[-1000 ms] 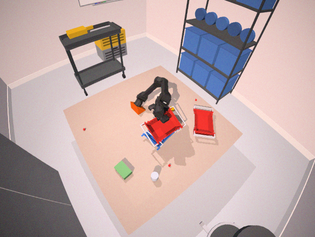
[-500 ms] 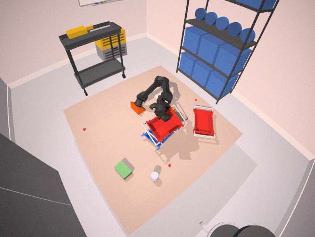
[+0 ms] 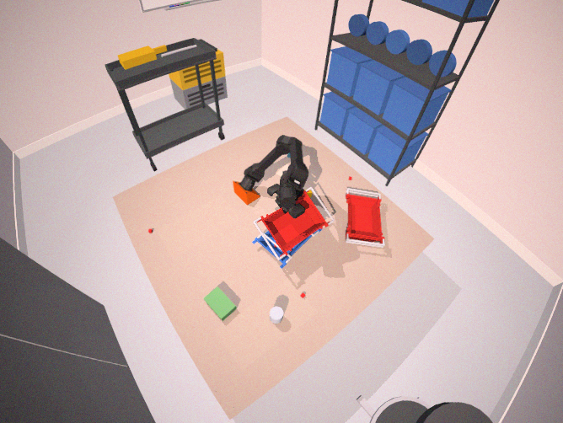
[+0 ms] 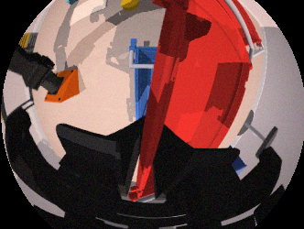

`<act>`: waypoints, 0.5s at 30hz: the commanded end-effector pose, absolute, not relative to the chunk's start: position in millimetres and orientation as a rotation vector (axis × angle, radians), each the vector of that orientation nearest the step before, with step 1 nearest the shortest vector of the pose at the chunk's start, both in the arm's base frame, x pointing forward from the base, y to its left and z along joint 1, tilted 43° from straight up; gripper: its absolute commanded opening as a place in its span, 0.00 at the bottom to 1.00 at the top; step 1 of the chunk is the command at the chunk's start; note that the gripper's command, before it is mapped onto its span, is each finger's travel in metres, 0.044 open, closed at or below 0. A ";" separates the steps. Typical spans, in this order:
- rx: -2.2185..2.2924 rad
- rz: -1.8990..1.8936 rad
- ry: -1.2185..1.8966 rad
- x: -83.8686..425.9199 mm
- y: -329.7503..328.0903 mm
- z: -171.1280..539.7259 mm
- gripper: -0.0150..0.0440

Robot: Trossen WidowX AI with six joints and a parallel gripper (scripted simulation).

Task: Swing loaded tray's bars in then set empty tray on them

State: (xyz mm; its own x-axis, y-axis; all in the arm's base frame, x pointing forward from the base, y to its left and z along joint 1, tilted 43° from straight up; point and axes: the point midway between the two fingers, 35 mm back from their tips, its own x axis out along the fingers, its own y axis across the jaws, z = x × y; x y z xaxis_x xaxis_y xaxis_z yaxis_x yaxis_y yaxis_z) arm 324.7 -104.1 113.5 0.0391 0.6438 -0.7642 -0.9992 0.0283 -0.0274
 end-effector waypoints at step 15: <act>-0.731 1.479 0.600 327.8 -83.2 89.1 0.25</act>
State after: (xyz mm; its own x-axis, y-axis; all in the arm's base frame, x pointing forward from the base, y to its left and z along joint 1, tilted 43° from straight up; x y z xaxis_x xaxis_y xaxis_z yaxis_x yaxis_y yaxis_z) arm 326.0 -83.9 90.4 0.0020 0.6569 -0.7540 -0.9984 -0.0419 -0.0392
